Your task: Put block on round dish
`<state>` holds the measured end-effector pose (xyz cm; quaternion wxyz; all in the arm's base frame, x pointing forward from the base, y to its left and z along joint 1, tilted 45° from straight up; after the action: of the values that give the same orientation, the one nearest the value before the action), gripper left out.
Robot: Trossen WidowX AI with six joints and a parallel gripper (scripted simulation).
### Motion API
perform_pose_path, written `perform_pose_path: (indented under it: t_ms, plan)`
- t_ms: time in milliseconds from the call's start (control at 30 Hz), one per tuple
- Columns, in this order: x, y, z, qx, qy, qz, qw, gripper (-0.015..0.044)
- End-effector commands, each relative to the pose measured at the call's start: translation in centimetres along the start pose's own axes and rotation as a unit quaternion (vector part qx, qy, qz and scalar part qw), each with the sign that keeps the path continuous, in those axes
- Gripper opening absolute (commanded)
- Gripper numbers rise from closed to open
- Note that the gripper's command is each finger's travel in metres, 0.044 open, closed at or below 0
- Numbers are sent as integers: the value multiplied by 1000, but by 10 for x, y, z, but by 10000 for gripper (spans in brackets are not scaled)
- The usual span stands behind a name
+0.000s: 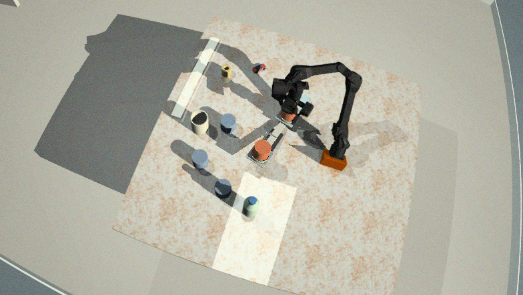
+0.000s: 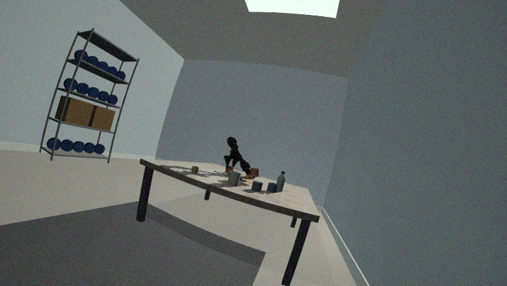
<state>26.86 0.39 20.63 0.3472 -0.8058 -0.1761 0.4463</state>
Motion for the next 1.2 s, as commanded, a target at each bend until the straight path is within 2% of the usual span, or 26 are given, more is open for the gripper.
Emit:
perform_pose_path:
  t_ms: [0,633,733,1033,1167]
  plan:
    - [0,7,0,-3,-2,2,1000,440]
    - [-2,35,1,-4,-2,3,1000,440]
    - [-2,35,1,-4,-2,3,1000,361]
    - [-2,35,1,-4,-2,3,1000,301]
    - [-2,34,1,-5,-2,2,1000,196]
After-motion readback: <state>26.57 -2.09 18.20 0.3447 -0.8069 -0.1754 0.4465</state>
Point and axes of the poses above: the point midway between the two fingers, 35 mm back from their tips, its own y axis out along the fingers, its own z axis across the jaws, x = y × z, the point moved 8 cm from there along -y, back along the fingers, and after that the axes turned 15 degrees about y, right-handed, at the moved point
